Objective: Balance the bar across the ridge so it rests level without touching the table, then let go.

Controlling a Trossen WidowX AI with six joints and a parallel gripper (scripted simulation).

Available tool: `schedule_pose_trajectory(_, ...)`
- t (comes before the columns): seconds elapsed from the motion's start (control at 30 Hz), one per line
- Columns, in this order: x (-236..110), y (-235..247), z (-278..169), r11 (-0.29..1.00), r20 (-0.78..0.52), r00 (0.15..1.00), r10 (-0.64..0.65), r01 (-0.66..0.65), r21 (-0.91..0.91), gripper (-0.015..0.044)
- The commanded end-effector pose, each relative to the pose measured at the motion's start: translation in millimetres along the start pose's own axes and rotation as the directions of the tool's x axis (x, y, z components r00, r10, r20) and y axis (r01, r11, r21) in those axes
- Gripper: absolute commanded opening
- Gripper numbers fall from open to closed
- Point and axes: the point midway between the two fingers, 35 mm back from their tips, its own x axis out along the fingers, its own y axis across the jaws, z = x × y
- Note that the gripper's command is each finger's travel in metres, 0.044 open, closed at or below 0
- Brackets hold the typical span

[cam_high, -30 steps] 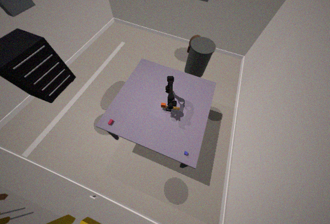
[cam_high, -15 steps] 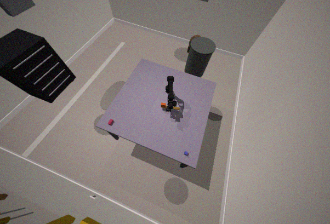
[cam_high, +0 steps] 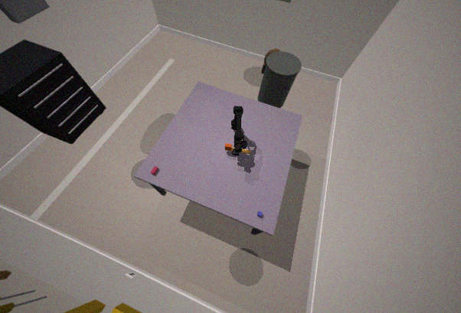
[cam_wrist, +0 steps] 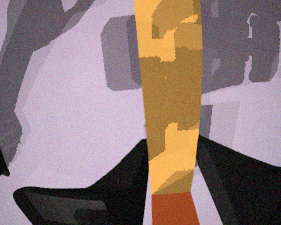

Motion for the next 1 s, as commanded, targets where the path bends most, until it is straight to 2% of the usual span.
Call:
schedule_pose_trajectory(0.0,1.1,-0.3,0.1,1.000,0.000,1.000,-0.002,0.002,0.000,0.0000)
schedule_pose_trajectory(0.97,3.5,0.0,0.4,1.000,0.001,1.000,-0.002,0.002,0.000,0.0000)
